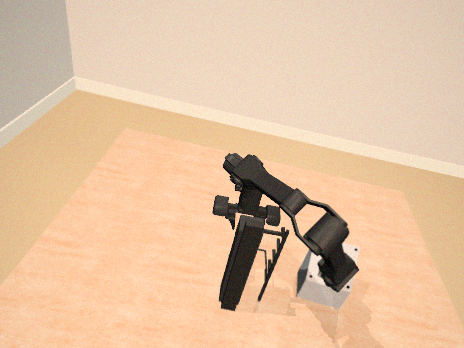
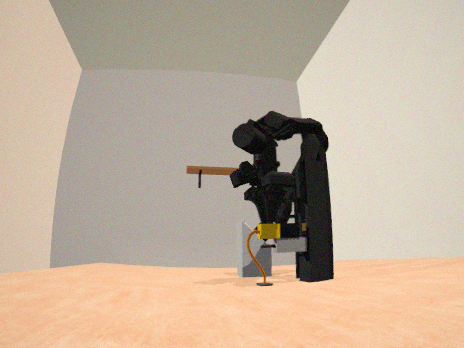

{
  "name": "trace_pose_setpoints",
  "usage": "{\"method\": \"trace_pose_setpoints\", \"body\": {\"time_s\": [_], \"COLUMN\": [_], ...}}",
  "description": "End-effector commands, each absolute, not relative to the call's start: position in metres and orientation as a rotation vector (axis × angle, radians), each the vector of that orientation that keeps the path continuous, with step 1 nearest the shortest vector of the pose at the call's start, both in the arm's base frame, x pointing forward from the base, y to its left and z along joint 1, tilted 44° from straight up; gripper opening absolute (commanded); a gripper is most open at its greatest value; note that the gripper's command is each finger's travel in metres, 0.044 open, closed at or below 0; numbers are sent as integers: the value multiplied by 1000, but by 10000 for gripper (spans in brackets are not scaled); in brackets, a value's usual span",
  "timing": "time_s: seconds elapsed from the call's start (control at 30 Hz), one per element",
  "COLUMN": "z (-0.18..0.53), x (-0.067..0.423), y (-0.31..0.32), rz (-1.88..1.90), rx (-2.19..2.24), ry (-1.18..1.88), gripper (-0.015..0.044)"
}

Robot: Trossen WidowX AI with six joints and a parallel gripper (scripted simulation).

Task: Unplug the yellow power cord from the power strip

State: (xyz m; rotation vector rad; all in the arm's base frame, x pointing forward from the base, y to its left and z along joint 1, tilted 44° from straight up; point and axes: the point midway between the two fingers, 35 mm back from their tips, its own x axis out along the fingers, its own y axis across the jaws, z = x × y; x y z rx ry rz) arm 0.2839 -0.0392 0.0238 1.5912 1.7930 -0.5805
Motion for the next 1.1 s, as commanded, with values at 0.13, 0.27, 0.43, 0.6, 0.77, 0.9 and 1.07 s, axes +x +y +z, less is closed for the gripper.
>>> {"method": "trace_pose_setpoints", "body": {"time_s": [0.13, 0.27, 0.43, 0.6, 0.77, 0.9, 1.07], "z": [17, -3, -8, -8, -8, -8, -8], "x": [287, 294, 295, 295, 295, 295, 295], "y": [-49, -81, -90, -90, -90, -90, -90], "rz": [-582, -583, -583, -583, -583, -583, -583], "rx": [1596, 1594, 1594, 1594, 1594, 1594, 1594], "ry": [1791, 1789, 1789, 1789, 1789, 1789, 1789], "gripper": [394, 440, 440, 440, 440, 440, 440]}}
